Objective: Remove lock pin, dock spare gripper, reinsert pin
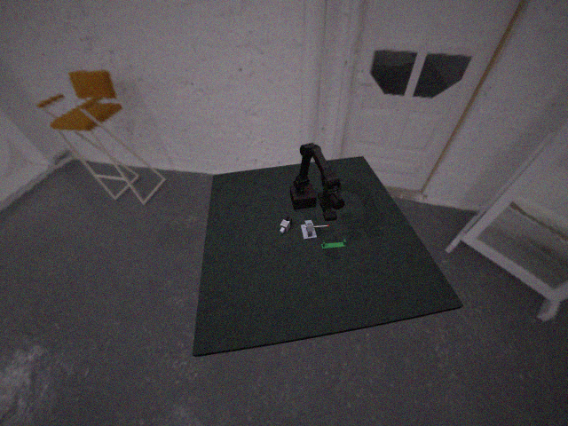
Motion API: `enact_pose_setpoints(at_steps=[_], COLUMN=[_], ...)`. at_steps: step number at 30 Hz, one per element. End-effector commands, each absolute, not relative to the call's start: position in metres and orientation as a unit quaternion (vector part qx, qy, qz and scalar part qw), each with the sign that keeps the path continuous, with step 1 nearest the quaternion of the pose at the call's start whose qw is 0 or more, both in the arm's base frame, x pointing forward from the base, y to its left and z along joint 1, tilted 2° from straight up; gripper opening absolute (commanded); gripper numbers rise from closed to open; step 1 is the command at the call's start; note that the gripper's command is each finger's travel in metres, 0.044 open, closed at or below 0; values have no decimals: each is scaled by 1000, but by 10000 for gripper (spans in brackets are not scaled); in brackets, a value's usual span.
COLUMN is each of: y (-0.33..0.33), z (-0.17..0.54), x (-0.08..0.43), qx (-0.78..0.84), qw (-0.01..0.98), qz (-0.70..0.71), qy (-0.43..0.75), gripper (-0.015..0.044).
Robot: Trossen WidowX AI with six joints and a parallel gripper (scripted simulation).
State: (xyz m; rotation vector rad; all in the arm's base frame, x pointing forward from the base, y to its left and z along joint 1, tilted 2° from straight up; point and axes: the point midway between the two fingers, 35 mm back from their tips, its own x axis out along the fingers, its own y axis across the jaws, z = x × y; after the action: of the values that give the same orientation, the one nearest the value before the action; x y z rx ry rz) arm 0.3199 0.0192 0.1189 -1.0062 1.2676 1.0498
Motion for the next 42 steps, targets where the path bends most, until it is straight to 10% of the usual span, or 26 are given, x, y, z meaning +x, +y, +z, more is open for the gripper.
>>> enact_pose_setpoints(at_steps=[1, 42], y=[18, 32], z=[119, 2], x=[319, 314], qx=[-440, -439], qw=[562, 562], qz=[453, 454], qy=[534, 535], gripper=[300, 300])
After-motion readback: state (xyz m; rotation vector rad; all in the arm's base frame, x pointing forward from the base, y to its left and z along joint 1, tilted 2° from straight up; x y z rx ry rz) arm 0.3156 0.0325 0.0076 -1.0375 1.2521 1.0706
